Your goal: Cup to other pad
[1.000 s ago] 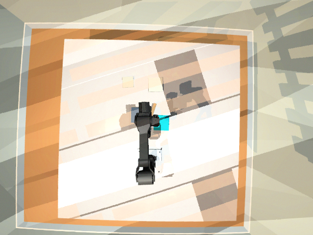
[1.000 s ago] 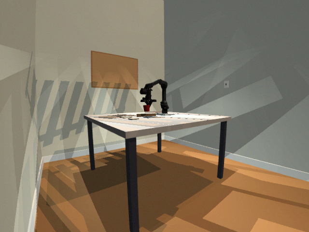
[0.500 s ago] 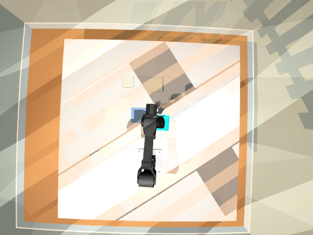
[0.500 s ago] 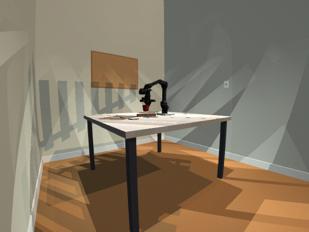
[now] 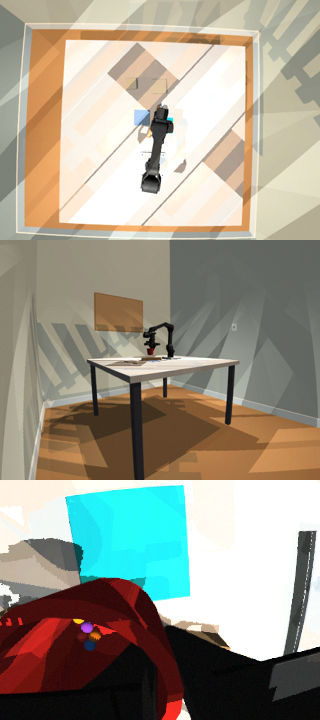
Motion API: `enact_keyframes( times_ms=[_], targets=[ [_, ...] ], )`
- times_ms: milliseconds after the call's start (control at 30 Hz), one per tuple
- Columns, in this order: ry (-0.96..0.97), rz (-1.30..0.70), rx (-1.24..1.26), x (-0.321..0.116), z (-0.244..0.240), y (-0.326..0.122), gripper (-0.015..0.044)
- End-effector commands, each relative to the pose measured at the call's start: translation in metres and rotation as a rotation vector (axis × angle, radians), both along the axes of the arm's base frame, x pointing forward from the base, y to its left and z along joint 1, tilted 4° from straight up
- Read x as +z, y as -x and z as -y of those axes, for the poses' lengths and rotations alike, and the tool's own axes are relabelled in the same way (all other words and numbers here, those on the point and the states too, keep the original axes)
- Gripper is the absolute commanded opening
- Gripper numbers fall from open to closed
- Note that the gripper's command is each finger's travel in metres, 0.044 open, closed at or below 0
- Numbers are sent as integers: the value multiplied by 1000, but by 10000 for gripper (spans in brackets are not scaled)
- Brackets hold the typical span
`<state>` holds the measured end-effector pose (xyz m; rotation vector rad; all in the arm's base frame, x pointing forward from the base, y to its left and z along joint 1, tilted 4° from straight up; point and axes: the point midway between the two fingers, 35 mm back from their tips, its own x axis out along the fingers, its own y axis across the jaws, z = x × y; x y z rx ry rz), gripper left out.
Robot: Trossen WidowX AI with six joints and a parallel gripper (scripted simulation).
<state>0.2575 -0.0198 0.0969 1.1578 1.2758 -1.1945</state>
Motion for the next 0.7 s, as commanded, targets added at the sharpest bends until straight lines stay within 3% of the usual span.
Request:
enact_keyframes(
  times_ms=[0,667],
  targets=[
    [7,0,5,1,10,5,0],
    [10,-2,5,3,44,17,0]
  ],
)
